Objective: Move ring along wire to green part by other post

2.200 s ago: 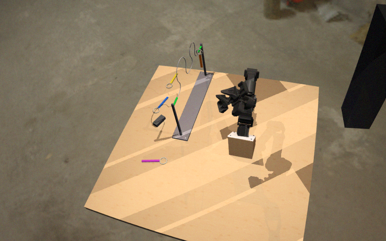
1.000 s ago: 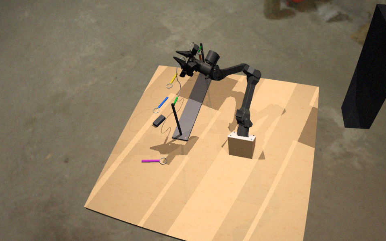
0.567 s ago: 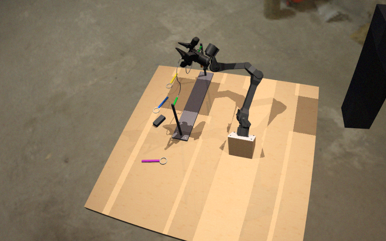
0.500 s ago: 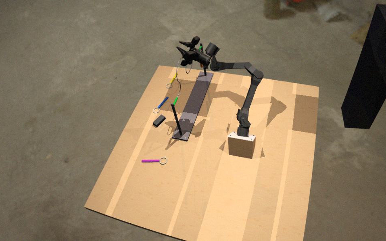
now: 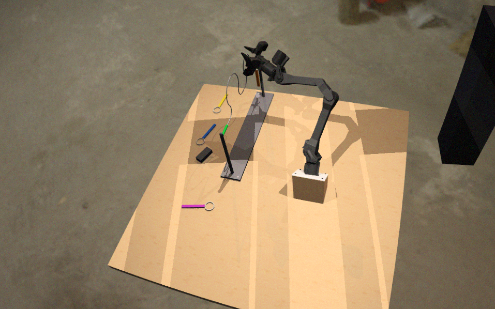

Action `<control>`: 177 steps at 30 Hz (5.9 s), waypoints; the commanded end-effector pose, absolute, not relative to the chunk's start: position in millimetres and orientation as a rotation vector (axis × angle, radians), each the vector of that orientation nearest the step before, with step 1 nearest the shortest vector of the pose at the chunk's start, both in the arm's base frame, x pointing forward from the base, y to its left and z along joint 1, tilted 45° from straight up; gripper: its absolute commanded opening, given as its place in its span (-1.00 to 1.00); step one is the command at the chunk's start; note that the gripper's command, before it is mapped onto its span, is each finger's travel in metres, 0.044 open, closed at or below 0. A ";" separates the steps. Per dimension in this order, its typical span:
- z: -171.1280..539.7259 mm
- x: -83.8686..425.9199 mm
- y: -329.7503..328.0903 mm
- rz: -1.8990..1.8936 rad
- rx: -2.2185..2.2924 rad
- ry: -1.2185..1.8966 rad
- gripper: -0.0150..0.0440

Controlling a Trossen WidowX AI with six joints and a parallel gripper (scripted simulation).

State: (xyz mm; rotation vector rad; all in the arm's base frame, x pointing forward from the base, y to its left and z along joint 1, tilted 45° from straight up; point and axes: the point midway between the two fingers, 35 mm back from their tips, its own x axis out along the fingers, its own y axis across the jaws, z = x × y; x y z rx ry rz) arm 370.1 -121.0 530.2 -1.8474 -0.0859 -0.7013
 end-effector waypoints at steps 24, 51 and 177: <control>492.4 305.0 -314.9 -0.575 -1.458 0.070 0.05; 374.0 210.3 -444.2 -0.195 -0.818 0.069 0.05; 420.8 337.5 -422.1 -0.197 -0.816 0.054 -1.00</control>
